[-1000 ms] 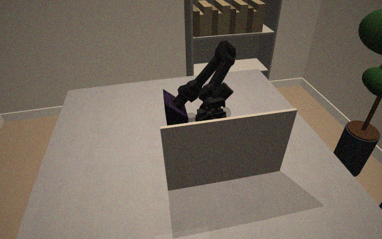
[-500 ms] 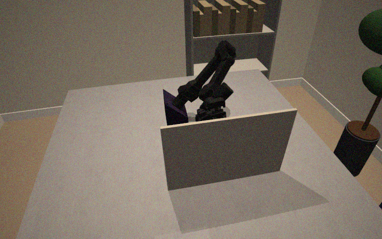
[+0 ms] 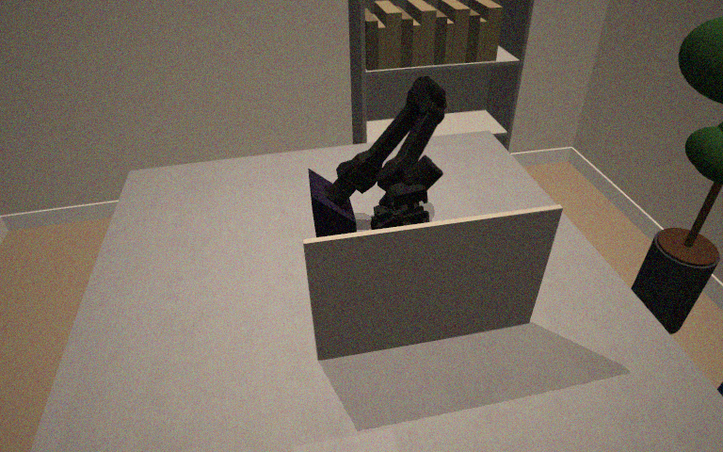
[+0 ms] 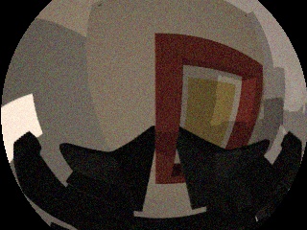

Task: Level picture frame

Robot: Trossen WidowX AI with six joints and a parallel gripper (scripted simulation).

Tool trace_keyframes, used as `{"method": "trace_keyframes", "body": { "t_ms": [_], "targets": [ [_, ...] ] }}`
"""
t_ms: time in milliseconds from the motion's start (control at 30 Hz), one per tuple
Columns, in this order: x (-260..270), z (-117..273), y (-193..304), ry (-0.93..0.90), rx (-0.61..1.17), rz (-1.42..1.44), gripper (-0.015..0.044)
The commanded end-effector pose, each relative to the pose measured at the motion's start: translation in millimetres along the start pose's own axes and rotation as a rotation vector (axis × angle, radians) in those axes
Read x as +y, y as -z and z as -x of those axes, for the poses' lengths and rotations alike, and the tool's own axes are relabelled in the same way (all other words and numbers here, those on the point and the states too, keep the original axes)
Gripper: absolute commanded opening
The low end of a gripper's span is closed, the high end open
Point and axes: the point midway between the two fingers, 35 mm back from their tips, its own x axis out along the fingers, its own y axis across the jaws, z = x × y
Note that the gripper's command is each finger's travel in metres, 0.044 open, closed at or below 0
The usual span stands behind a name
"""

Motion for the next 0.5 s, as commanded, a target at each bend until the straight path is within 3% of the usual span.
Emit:
{"method": "trace_keyframes", "body": {
  "t_ms": [0,467],
  "targets": [
    [6.5,-0.2,6.1,-0.020,0.009,-0.005,0.0000],
    [5.3,-0.2,6.7,-0.020,0.009,-0.005,0.0000]
  ]
}}
